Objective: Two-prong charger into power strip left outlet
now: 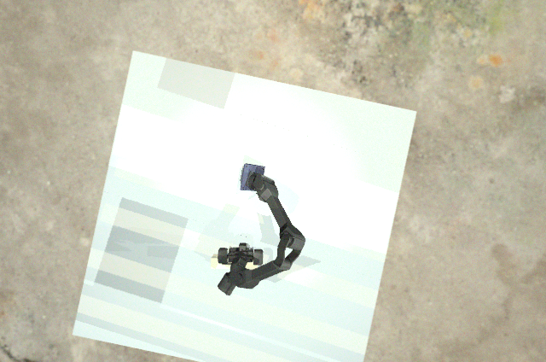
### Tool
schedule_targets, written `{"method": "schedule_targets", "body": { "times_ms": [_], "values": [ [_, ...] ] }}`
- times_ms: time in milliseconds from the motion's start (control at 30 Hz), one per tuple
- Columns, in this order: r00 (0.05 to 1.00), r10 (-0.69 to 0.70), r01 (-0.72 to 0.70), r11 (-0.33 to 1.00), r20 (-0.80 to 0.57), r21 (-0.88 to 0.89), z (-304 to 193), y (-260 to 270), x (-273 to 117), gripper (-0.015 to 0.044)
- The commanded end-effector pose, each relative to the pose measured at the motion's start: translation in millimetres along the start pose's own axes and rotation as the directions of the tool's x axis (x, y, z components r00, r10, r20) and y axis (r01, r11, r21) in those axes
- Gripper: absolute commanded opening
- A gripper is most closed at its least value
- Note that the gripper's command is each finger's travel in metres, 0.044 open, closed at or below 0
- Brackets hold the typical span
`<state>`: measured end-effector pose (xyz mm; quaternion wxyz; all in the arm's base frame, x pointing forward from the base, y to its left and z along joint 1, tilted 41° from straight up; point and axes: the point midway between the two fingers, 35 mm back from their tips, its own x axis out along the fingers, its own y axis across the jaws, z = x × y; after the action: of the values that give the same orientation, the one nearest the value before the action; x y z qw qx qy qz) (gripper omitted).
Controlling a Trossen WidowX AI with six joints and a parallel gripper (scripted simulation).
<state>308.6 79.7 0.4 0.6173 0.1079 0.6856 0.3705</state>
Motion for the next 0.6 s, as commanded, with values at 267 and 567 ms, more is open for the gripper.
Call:
{"method": "schedule_targets", "body": {
  "times_ms": [267, 567],
  "values": [
    [1.000, -0.003, 0.003, 1.000, 0.017, -0.015, 12.1, 1.4, -0.1, 0.0000],
    [1.000, -0.003, 0.003, 1.000, 0.017, -0.015, 15.6, 1.5, 0.5, 0.0000]
  ]
}}
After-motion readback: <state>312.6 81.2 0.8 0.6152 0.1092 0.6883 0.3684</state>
